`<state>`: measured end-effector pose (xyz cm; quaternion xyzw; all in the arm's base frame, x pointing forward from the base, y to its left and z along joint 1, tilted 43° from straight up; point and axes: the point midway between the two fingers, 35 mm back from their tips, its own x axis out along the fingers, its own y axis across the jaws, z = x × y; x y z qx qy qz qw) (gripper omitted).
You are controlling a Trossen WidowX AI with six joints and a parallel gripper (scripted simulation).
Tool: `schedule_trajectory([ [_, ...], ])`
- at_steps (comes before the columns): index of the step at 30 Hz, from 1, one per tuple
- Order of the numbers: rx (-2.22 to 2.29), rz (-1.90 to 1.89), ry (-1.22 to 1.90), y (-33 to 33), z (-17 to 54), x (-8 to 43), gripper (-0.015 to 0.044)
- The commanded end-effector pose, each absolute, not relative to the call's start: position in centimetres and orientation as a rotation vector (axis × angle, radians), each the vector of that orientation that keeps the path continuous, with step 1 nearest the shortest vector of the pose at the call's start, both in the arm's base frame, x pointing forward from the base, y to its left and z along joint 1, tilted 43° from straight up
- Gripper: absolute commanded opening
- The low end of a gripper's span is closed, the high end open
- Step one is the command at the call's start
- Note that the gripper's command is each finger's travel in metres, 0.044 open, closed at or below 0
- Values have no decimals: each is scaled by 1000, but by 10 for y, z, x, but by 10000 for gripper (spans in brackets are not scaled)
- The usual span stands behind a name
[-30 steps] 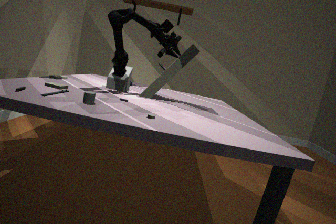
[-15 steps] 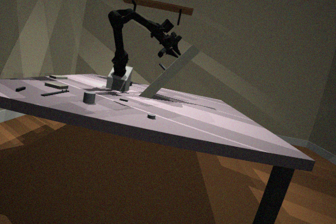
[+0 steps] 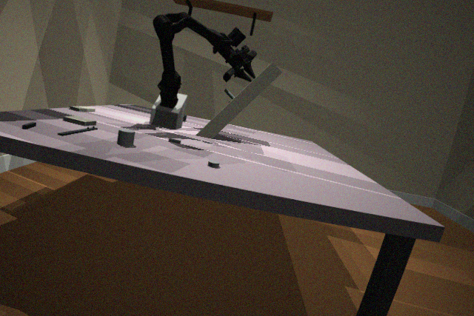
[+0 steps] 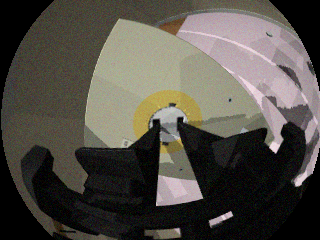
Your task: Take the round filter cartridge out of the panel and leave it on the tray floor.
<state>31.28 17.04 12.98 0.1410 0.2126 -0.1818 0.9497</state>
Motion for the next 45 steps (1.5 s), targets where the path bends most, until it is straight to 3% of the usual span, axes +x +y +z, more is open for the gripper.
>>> schedule_trajectory([
  [1, 286, -366, 436, 171, 129, 313, 105],
  [38, 286, -366, 434, 166, 122, 326, 105],
  [45, 281, -365, 429, 168, 124, 323, 58],
])
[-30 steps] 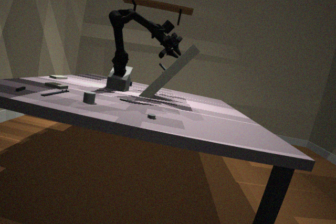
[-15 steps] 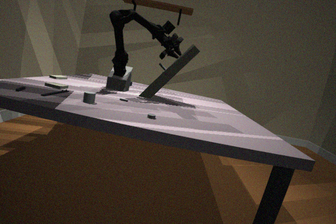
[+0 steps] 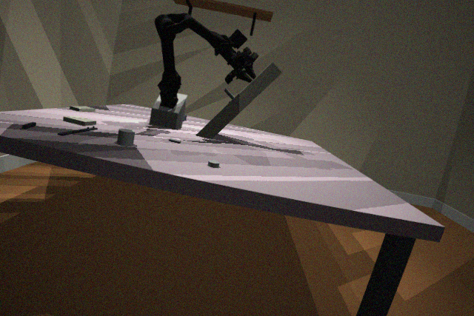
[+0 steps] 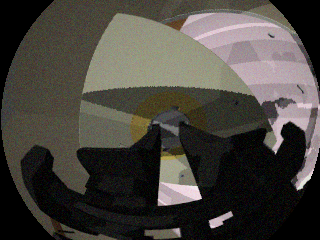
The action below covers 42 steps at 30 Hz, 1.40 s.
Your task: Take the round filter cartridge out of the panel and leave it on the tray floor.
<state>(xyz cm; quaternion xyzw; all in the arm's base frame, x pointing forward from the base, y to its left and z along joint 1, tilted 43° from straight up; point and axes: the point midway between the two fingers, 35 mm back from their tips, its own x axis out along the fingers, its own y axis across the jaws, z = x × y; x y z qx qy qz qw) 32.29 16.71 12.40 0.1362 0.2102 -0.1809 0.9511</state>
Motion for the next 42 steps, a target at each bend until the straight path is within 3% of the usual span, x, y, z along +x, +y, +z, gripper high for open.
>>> schedule_trajectory([
  [1, 281, -365, 429, 168, 124, 323, 52],
  [4, 281, -365, 429, 168, 124, 323, 0],
  [42, -889, -56, 583, 166, 121, 328, 0],
])
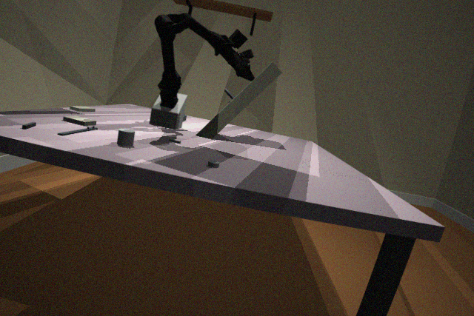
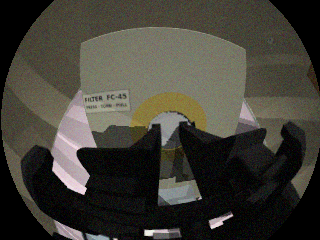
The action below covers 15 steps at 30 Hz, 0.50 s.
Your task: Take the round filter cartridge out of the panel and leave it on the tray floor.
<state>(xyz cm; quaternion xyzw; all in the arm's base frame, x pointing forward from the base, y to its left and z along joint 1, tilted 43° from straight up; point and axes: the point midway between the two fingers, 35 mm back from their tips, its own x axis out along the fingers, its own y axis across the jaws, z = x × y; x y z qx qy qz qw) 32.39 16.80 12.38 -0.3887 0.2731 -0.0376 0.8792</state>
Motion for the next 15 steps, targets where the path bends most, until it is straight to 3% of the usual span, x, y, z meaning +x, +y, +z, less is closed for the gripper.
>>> schedule_trajectory([
  [1, -923, -46, 585, 166, 121, 328, 0],
  [8, -1159, 26, 599, 166, 121, 328, 0],
  [15, -1108, 14, 604, 171, 125, 318, 0],
])
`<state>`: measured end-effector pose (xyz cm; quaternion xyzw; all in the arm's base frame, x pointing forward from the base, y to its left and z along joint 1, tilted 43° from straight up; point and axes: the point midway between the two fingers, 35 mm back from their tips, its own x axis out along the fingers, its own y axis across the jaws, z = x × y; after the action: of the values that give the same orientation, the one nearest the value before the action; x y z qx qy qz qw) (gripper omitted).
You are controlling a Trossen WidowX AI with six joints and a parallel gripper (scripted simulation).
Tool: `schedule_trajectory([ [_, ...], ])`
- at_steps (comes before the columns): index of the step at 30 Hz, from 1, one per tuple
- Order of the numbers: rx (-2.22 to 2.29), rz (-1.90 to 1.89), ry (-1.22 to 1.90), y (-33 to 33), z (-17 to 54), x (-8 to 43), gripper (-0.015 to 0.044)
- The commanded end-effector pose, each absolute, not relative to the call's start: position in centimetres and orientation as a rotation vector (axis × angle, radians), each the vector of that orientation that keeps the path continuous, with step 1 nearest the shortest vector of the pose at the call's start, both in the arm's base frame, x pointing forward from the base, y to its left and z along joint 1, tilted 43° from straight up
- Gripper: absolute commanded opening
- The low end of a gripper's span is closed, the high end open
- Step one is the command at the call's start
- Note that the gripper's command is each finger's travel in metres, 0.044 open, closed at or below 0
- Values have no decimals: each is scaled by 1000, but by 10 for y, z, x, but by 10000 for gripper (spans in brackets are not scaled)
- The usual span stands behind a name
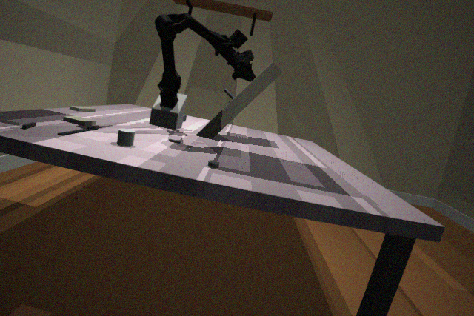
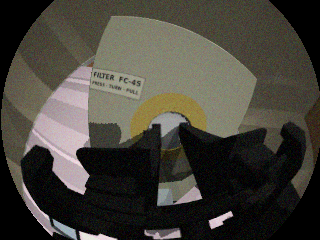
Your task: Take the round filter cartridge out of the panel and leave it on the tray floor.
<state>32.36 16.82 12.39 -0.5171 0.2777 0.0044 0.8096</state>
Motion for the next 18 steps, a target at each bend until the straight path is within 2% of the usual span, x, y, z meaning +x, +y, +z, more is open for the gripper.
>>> schedule_trajectory([
  [1, -1104, 14, 606, 173, 127, 314, 0],
  [13, -1078, 4, 602, 188, 154, 265, 0],
  [18, -1077, 3, 600, 188, 155, 262, 0],
])
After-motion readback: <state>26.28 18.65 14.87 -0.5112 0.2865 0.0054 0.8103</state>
